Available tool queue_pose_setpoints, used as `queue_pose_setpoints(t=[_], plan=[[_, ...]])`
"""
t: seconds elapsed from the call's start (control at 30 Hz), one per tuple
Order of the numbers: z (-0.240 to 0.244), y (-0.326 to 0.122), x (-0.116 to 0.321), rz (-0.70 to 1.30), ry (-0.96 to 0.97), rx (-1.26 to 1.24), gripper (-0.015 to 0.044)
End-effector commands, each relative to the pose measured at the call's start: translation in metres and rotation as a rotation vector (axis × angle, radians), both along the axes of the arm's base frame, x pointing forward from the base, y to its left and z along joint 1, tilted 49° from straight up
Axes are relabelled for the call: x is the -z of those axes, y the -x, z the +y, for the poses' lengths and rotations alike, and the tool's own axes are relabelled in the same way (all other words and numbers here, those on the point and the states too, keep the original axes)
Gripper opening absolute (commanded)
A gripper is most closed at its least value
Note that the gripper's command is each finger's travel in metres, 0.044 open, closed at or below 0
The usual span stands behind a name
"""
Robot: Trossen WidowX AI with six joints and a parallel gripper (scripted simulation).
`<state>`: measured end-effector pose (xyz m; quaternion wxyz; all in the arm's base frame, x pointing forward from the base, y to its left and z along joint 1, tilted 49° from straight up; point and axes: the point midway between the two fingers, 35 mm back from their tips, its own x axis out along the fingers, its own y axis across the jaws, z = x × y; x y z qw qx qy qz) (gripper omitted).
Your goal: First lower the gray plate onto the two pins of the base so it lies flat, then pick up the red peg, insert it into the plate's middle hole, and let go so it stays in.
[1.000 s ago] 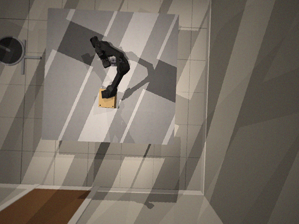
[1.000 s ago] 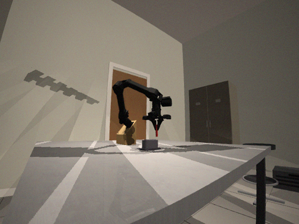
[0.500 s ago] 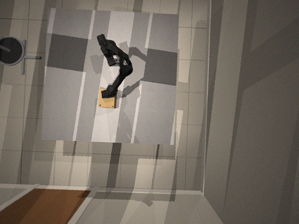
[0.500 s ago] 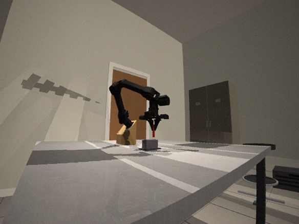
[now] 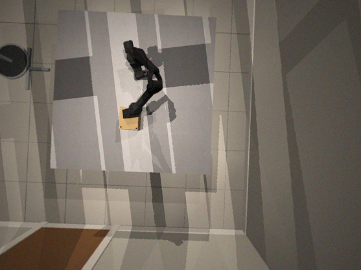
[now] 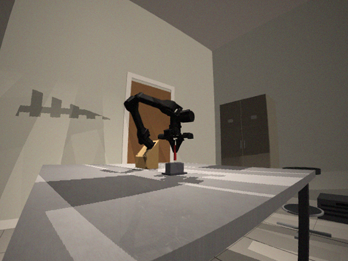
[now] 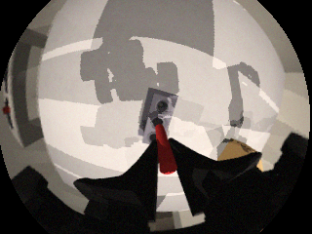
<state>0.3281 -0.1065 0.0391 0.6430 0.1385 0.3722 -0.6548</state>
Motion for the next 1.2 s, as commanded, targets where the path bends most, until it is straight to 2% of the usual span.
queue_pose_setpoints(t=[0.0, 1.17], plan=[[-0.0008, -0.0007, -0.0028, 0.001, 0.004, -0.006, 0.0], [-0.0051, -0.0001, 0.0027, -0.001, 0.002, -0.004, 0.0]])
